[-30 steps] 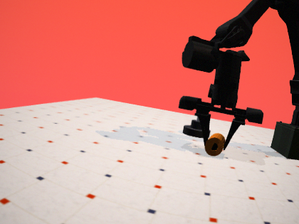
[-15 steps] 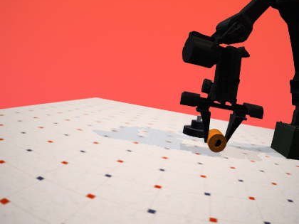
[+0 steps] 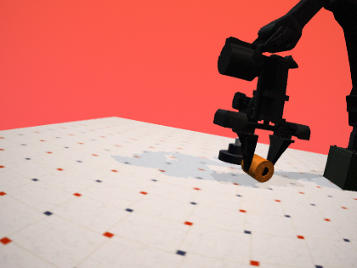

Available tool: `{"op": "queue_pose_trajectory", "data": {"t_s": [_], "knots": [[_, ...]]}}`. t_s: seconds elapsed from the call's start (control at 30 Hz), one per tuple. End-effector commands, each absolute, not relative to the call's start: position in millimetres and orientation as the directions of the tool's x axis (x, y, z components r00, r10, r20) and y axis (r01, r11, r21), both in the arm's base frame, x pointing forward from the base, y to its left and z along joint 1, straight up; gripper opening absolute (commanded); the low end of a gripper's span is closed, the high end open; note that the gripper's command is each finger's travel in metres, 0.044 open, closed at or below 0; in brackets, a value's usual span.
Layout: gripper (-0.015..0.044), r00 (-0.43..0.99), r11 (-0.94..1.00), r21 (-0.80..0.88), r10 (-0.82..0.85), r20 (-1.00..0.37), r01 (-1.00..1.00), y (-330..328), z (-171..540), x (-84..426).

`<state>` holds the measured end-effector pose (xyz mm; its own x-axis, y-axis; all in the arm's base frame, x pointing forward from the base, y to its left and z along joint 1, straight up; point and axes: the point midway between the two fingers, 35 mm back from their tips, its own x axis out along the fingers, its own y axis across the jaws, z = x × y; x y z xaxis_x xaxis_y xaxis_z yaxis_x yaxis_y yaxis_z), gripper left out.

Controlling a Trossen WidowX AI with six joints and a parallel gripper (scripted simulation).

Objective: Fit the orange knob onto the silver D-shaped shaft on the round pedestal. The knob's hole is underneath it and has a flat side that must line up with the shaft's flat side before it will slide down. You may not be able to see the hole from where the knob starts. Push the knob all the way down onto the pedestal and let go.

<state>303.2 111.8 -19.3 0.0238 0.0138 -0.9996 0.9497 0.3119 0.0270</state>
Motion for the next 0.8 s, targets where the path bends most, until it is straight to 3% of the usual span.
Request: {"op": "queue_pose_trajectory", "data": {"t_s": [0.0,0.27,0.47,0.77], "knots": [[0.0179,0.027,0.411,0.03,0.013,-1.0,0.911,111.8,-18.0,303.5],[0.0179,0.027,0.633,0.029,0.013,-1.0,0.774,111.8,-18.0,303.5],[0.0179,0.027,0.666,0.028,0.013,-1.0,0.746,111.8,-18.0,303.5],[0.0179,0.027,0.855,0.025,0.013,-1.0,0.518,111.8,-17.9,303.6]]}}
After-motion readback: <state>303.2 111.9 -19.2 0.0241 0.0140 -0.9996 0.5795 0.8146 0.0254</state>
